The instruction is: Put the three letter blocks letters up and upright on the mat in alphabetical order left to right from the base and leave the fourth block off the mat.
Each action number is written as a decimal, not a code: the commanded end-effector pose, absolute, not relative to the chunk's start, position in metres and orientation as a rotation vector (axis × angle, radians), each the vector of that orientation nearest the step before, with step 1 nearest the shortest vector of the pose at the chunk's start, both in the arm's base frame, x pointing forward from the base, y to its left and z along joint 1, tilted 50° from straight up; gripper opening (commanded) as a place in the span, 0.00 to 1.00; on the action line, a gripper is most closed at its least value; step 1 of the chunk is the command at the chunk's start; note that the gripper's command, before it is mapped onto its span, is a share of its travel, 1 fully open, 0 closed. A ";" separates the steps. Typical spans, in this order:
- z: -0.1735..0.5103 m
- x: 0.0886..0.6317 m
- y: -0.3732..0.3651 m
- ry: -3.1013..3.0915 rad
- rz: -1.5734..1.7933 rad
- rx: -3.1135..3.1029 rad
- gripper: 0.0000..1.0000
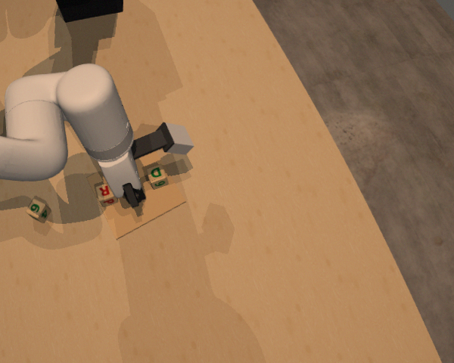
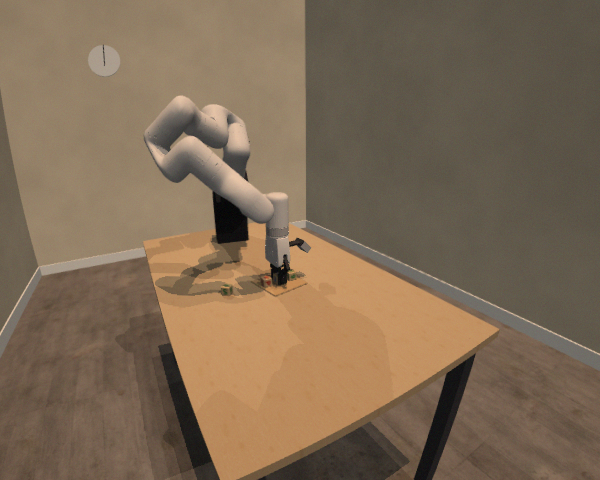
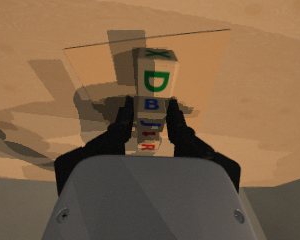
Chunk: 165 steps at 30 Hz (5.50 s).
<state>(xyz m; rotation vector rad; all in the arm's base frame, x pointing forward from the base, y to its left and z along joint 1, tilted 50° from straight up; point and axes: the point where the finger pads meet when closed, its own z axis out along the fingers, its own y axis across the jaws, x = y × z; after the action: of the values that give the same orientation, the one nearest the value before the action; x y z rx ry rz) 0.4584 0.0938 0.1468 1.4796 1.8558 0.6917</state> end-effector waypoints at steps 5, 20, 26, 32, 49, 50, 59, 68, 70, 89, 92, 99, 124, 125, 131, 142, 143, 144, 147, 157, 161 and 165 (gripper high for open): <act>0.147 0.458 0.094 1.857 0.693 1.478 0.47; 0.156 0.448 0.094 1.856 0.693 1.478 0.47; 0.168 0.433 0.094 1.856 0.693 1.478 0.47; 0.178 0.421 0.094 1.857 0.693 1.478 0.47; 0.204 0.391 0.094 1.856 0.693 1.478 0.47; 0.204 0.390 0.094 1.856 0.693 1.478 0.47; 0.205 0.389 0.094 1.856 0.693 1.478 1.00; 0.205 0.389 0.094 1.856 0.693 1.478 1.00; 0.205 0.389 0.094 1.856 0.693 1.478 1.00; 0.211 0.382 0.094 1.856 0.693 1.478 1.00; 0.216 0.377 0.094 1.856 0.693 1.478 1.00; 0.227 0.364 0.094 1.856 0.693 1.478 1.00; 0.259 0.325 0.094 1.857 0.693 1.478 1.00; 0.259 0.325 0.094 1.857 0.693 1.478 1.00; 0.259 0.325 0.094 1.857 0.693 1.478 1.00; 0.259 0.325 0.094 1.857 0.693 1.478 1.00; 0.259 0.325 0.094 1.857 0.693 1.478 1.00; 0.259 0.325 0.094 1.857 0.693 1.478 1.00; 0.259 0.325 0.094 1.857 0.693 1.478 1.00; 0.259 0.325 0.094 1.857 0.693 1.478 1.00; 0.259 0.325 0.094 1.857 0.693 1.478 1.00; 0.259 0.325 0.094 1.857 0.693 1.478 1.00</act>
<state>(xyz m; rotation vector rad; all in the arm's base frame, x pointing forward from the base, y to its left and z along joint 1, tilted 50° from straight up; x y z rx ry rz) 0.3252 0.0934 0.2582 1.4791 1.8578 0.6913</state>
